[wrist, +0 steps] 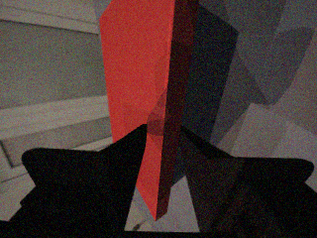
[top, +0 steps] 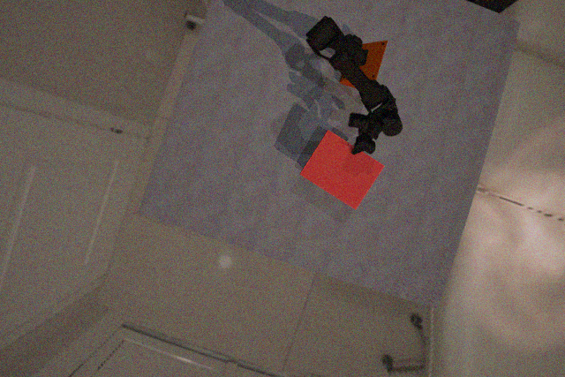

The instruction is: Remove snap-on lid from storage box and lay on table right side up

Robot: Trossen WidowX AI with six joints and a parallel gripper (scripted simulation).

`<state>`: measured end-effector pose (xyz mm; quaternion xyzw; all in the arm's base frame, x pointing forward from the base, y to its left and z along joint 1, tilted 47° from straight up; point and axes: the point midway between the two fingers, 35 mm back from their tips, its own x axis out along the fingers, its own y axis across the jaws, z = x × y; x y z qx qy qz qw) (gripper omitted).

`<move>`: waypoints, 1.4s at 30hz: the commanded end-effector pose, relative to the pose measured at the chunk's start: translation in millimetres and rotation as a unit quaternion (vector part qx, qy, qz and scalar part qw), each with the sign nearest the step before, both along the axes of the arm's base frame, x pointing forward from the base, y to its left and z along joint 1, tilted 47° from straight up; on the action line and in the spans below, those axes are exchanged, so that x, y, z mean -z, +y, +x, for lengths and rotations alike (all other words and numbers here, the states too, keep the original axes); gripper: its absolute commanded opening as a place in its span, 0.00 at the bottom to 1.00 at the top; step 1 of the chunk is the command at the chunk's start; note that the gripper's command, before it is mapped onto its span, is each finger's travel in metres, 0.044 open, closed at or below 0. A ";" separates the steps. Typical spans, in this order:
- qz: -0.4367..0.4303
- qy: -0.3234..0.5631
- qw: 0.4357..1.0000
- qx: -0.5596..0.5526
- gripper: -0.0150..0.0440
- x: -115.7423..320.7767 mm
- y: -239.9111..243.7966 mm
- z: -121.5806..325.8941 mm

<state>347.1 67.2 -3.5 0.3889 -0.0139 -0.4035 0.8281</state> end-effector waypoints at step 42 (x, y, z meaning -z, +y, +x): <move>0.002 0.002 1.000 -0.001 0.25 -29.4 26.1 11.6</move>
